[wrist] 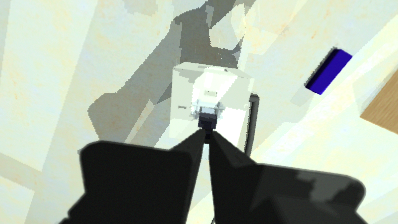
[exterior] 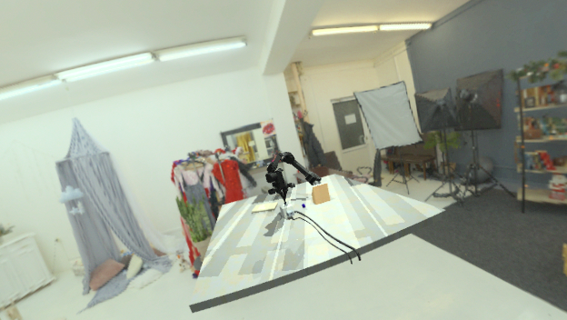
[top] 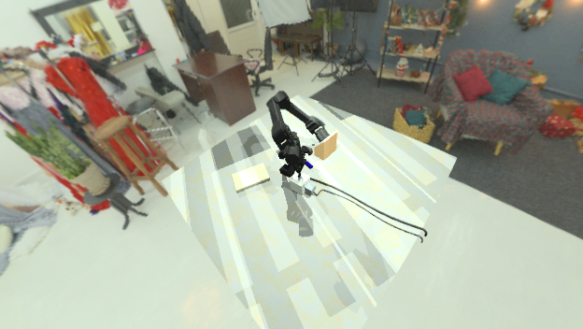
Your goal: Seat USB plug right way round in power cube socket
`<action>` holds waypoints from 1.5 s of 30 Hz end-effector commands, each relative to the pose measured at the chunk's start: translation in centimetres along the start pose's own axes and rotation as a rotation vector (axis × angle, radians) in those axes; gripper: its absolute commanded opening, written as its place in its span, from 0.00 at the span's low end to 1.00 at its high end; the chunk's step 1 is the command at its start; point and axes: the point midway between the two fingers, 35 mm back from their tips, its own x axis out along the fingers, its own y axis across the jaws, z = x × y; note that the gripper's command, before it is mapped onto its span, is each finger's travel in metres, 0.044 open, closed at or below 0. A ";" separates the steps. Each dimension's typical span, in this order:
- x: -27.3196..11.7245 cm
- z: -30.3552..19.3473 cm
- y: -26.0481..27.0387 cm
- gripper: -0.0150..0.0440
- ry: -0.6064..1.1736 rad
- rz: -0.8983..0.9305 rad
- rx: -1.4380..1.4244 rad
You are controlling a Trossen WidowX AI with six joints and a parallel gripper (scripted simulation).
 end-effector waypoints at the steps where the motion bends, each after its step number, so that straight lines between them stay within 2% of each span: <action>1: 0.1 0.0 0.0 0.25 0.003 -0.001 -0.005; 45: 0.6 0.0 0.0 0.25 0.003 -0.001 -0.005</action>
